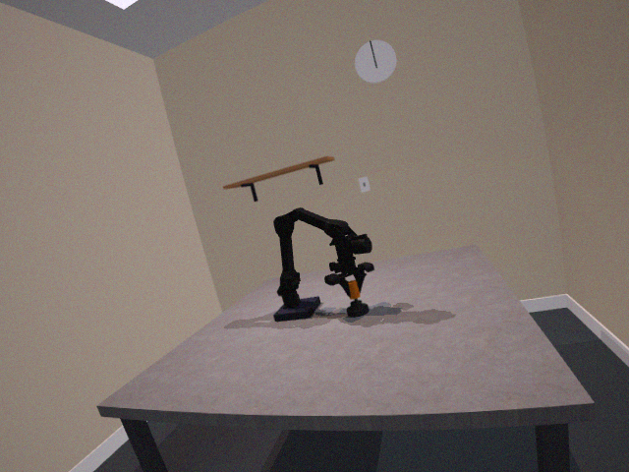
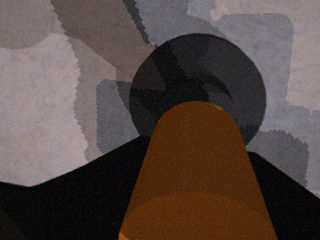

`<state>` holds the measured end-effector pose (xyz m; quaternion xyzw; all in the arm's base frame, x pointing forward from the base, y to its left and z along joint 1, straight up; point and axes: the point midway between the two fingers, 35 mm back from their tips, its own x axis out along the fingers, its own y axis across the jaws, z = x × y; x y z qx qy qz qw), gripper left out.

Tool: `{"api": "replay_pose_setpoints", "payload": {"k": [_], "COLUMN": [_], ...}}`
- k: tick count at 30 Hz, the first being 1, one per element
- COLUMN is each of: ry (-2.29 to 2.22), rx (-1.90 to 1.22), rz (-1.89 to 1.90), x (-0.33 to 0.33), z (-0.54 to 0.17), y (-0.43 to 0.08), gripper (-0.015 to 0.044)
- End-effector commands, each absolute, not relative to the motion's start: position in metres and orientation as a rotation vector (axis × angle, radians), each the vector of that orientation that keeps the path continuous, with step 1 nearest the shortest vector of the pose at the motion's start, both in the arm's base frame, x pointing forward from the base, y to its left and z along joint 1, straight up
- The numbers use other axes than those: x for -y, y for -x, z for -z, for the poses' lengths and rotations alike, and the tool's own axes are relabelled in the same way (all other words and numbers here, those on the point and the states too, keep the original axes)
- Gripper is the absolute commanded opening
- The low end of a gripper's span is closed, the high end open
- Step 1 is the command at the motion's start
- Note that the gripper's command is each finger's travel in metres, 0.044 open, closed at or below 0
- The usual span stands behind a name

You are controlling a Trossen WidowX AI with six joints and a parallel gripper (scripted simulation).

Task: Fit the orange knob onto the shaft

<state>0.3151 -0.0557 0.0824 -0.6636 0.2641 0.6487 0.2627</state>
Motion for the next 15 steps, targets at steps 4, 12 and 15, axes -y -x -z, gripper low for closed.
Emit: {"api": "replay_pose_setpoints", "payload": {"k": [4, 12, 15], "ry": [1.837, 1.837, 1.837], "rx": [-0.667, -0.667, -0.667], "rz": [-1.793, -1.793, -1.793], "x": [0.0554, 0.0555, 0.0555], "z": [-0.0815, -0.0787, -0.0794], "y": [-0.3145, -0.315, -0.315], "gripper": [0.0, 0.0, 0.0]}}
